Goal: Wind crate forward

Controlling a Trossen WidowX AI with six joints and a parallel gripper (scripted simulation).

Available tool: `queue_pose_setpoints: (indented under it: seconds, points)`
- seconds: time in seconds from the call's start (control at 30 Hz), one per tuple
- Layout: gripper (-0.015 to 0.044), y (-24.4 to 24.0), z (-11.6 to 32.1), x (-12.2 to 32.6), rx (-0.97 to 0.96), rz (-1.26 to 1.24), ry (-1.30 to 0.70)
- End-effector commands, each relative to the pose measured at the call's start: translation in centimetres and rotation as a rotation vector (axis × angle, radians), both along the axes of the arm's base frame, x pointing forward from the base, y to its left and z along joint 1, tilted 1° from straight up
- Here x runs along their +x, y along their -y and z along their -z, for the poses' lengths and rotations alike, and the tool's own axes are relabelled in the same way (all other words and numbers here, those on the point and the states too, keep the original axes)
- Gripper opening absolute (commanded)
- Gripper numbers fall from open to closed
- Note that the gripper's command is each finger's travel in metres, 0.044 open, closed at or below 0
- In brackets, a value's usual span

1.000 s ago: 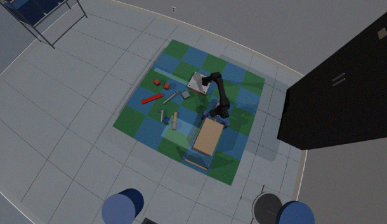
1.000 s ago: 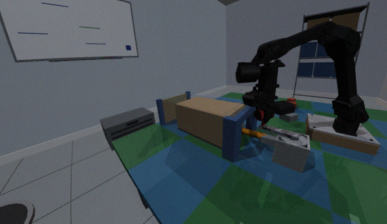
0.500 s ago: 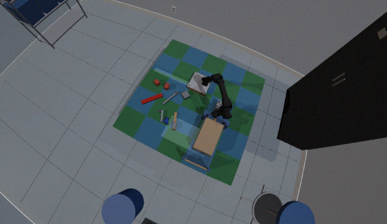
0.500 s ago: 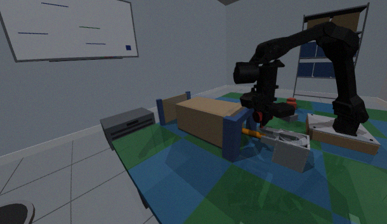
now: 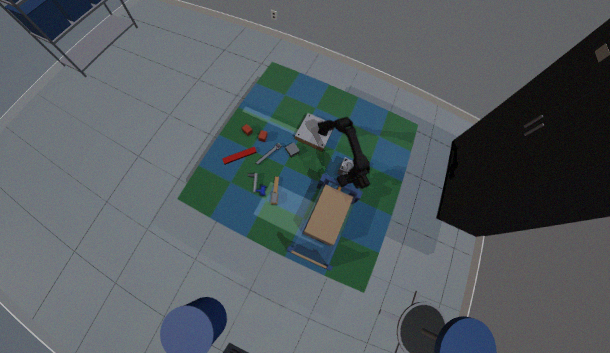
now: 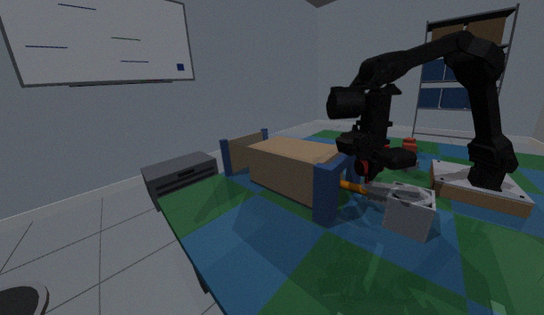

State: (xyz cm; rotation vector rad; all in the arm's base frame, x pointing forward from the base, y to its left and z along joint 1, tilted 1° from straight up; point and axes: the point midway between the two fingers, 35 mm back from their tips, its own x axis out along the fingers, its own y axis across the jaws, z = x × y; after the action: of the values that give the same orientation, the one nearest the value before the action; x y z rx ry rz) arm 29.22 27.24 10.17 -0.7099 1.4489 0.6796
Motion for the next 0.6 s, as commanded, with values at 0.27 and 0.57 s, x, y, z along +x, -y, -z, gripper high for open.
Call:
queue_pose_setpoints:
  seconds: [0.27,0.57]
  points:
    - [0.0000,-2.5,-0.1,-1.4,0.026,-0.017,-0.011]
    - [0.0000,-3.6,-0.2,-2.1,0.026,-0.017,-0.012]
